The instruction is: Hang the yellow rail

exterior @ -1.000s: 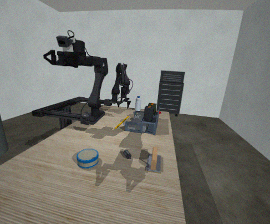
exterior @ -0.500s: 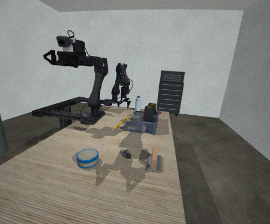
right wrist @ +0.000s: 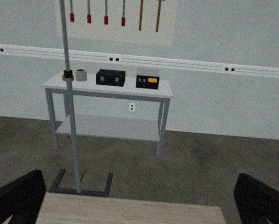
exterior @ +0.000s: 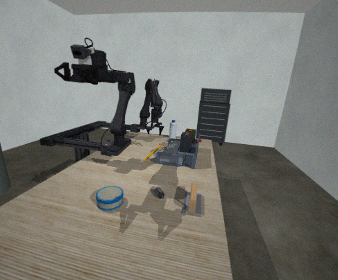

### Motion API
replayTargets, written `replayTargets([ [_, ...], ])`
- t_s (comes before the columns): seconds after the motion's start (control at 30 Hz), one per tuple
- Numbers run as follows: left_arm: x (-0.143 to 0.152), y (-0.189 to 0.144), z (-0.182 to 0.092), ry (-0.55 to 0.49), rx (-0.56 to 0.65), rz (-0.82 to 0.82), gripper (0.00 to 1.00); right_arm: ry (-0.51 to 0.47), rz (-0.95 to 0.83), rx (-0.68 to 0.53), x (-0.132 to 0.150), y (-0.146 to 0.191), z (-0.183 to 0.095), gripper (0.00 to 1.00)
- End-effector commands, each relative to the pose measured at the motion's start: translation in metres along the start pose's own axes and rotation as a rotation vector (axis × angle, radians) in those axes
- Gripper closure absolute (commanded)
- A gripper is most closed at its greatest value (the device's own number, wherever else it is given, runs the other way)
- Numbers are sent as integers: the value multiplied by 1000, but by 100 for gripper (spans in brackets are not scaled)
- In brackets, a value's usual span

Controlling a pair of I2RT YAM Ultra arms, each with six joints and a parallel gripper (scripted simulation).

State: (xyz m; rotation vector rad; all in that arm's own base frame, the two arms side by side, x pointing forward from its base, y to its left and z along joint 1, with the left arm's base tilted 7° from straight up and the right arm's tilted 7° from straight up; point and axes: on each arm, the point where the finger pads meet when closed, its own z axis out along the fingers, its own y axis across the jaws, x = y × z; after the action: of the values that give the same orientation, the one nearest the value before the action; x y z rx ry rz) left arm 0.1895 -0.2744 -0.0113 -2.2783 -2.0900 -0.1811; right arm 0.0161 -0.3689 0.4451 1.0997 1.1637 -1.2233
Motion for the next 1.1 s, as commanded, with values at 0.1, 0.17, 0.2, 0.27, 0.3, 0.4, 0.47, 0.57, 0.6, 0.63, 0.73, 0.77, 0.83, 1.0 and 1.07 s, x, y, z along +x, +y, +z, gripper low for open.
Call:
replayTargets([
  [0.1,-17,3,-21,-73,-36,20,0,-14,6,26,-12,-7,-6,0],
  [0.17,-16,3,-20,-71,-35,21,0,-14,6,26,-12,-7,-6,0],
  [0.2,-16,2,-20,-71,-34,21,0,-14,6,26,-12,-7,-6,0],
  [0.27,-16,2,-20,-71,-34,21,0,-14,6,26,-12,-7,-6,0],
  [0.3,-16,2,-20,-70,-34,21,0,-14,6,26,-12,-7,-6,0],
  [0.4,-15,1,-19,-68,-32,22,0,-14,6,26,-12,-7,-6,0],
  [0.47,-14,1,-18,-66,-31,22,0,-14,6,26,-12,-7,-6,0],
  [0.57,-13,0,-18,-64,-29,23,0,-14,6,26,-12,-7,-6,0],
  [0.6,-13,-1,-17,-63,-29,23,0,-14,6,26,-12,-7,-6,0],
  [0.63,-12,-1,-17,-62,-28,23,0,-14,6,26,-12,-7,-6,0],
  [0.73,-12,-1,-17,-61,-27,23,0,-14,6,26,-12,-7,-6,0],
  [0.77,-11,-1,-16,-60,-26,21,0,-14,6,26,-12,-7,-6,0],
  [0.83,-11,-1,-16,-60,-26,21,0,-14,6,26,-12,-7,-6,0],
  [1.0,-8,-1,-15,-55,-23,16,0,-14,6,26,-12,-7,-6,0],
  [1.07,-7,-1,-14,-52,-21,14,0,-14,6,26,-12,-7,-6,0],
])
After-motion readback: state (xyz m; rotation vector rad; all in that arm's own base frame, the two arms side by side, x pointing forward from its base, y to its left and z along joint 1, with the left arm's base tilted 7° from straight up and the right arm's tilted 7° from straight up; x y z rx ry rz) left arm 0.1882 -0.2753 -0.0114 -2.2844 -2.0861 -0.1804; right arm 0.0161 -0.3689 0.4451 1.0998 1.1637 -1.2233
